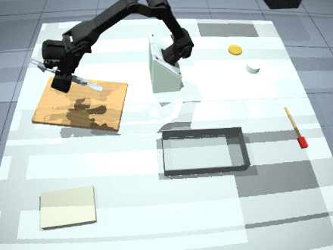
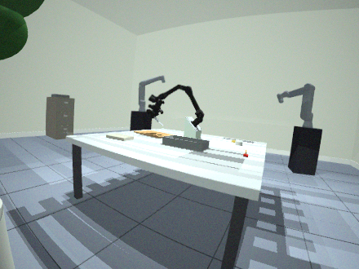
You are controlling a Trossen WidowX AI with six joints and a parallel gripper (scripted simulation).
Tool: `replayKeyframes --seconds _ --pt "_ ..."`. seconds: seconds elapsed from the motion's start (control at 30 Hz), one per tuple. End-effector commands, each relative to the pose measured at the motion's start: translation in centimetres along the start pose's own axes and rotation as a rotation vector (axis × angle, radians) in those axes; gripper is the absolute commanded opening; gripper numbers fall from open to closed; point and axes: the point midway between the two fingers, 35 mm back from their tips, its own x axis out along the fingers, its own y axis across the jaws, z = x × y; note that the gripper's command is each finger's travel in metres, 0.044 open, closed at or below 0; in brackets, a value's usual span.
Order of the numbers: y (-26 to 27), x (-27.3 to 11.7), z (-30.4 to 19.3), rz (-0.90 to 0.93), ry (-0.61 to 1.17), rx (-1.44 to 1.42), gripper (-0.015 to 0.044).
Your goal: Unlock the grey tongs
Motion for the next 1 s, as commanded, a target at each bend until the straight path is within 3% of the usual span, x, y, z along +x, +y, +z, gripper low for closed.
replayKeyframes --seconds 0.0,0.97 --pt "0.0 -0.1 0.4 0.010 0.044 -0.001 -0.0150" --pt "-0.9 -1.0 -0.7 0.056 0.426 0.026 -0.0150"
